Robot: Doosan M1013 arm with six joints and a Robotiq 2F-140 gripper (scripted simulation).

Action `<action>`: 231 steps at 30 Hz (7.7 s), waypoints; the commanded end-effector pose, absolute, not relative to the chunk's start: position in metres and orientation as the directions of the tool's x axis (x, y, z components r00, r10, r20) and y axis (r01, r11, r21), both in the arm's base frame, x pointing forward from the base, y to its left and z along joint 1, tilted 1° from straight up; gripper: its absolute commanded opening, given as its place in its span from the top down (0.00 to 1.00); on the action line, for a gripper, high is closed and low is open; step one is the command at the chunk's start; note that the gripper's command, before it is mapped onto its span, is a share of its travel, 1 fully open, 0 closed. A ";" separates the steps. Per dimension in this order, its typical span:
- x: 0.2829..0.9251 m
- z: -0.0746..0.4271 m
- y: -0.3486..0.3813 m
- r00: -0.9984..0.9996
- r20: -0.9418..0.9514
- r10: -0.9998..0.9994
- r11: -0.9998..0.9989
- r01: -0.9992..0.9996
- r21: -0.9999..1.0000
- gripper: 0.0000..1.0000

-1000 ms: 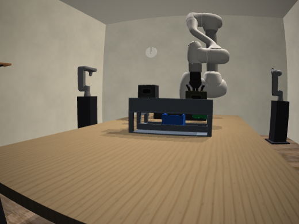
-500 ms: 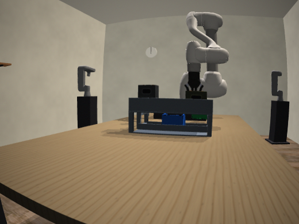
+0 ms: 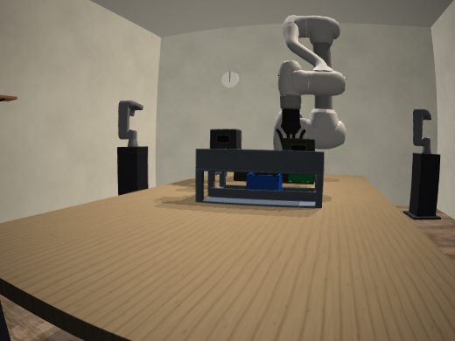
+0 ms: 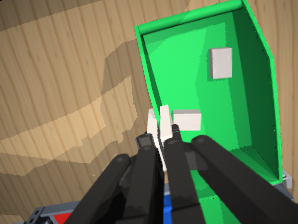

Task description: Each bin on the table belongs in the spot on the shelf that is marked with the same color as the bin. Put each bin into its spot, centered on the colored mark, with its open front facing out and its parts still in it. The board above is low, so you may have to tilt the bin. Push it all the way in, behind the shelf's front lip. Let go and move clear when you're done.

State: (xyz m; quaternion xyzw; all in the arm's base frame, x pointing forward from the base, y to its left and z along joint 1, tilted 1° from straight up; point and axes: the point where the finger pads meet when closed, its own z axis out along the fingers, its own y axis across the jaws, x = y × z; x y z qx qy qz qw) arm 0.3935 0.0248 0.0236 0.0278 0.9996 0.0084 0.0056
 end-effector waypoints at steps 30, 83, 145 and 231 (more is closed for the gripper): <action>0.408 0.024 0.023 -0.999 -0.011 0.049 0.999 0.049 0.018 0.90; 0.438 0.026 0.021 -0.998 0.038 0.049 0.999 0.049 0.018 0.90; 0.450 0.037 0.021 -0.963 0.268 0.043 0.999 0.050 0.019 0.90; 0.505 0.037 0.018 -0.963 0.268 0.043 0.999 0.050 0.019 0.90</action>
